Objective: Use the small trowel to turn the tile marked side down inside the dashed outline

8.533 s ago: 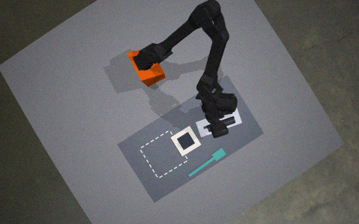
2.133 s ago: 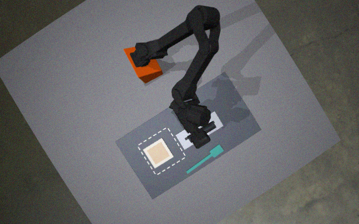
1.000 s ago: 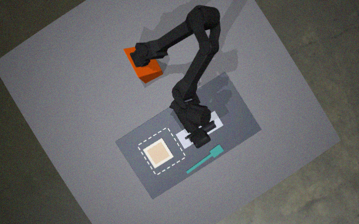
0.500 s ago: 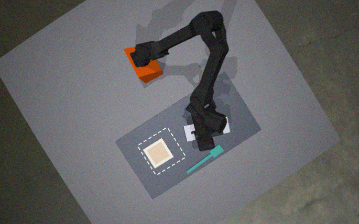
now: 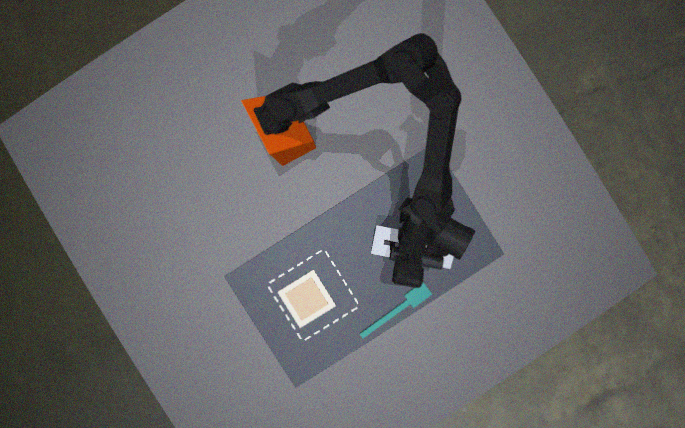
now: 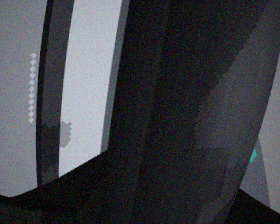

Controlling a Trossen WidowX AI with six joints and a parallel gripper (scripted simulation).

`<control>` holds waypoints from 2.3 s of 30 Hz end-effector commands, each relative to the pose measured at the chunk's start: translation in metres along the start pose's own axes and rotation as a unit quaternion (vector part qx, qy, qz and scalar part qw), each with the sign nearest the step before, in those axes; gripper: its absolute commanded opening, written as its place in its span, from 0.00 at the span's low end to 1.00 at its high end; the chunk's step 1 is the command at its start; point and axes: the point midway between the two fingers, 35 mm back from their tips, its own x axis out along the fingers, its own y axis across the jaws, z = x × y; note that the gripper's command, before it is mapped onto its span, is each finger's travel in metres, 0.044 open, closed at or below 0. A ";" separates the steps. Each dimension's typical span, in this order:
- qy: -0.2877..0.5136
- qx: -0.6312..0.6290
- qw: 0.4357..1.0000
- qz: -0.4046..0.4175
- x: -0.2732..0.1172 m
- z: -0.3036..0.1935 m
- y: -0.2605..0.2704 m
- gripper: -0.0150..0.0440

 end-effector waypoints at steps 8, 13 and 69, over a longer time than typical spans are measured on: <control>0.085 0.095 0.992 -0.020 -0.011 0.023 0.025 0.25; 0.126 0.132 0.982 -0.037 -0.019 0.029 0.041 0.25; 0.237 0.227 0.933 -0.151 -0.045 0.045 0.117 0.48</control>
